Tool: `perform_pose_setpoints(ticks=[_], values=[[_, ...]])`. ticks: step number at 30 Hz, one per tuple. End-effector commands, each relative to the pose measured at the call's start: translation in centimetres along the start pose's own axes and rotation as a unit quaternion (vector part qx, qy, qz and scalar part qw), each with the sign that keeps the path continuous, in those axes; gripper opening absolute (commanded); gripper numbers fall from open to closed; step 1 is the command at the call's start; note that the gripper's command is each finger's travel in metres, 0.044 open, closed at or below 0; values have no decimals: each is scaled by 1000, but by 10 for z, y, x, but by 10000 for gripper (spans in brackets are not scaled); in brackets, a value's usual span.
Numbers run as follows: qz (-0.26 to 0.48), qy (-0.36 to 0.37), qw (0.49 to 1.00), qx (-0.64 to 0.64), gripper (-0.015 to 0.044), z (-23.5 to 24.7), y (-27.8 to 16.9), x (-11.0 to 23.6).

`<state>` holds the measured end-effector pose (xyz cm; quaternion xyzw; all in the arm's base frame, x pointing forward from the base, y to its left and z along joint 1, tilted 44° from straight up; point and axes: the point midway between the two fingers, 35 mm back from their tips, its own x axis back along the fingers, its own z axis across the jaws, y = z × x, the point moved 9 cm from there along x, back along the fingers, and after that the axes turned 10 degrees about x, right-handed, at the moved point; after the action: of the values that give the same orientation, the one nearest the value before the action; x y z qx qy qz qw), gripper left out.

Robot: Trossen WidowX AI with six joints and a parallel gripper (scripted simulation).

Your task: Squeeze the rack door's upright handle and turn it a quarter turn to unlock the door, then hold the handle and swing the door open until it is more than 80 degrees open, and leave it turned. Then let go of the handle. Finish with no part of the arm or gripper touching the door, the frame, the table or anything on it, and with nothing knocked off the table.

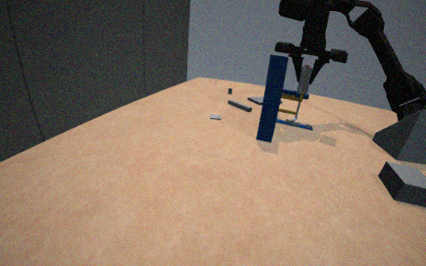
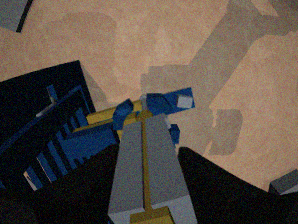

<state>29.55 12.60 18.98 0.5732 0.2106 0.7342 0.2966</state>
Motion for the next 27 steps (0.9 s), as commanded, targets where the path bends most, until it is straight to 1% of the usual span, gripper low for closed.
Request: perform_pose_setpoints(ticks=[1,2,3,6,14,20,27], values=[[0,-1,1000,-6,255,0,0,-1],[0,-1,1000,-6,282,0,0,-1],[0,-1,1000,-6,291,0,0,-1],[0,-1,1000,31,291,0,0,-1],[1,-1,974,227,291,0,0,-1],[1,0,929,369,291,0,0,-1],[1,0,852,524,291,0,0,-1]])
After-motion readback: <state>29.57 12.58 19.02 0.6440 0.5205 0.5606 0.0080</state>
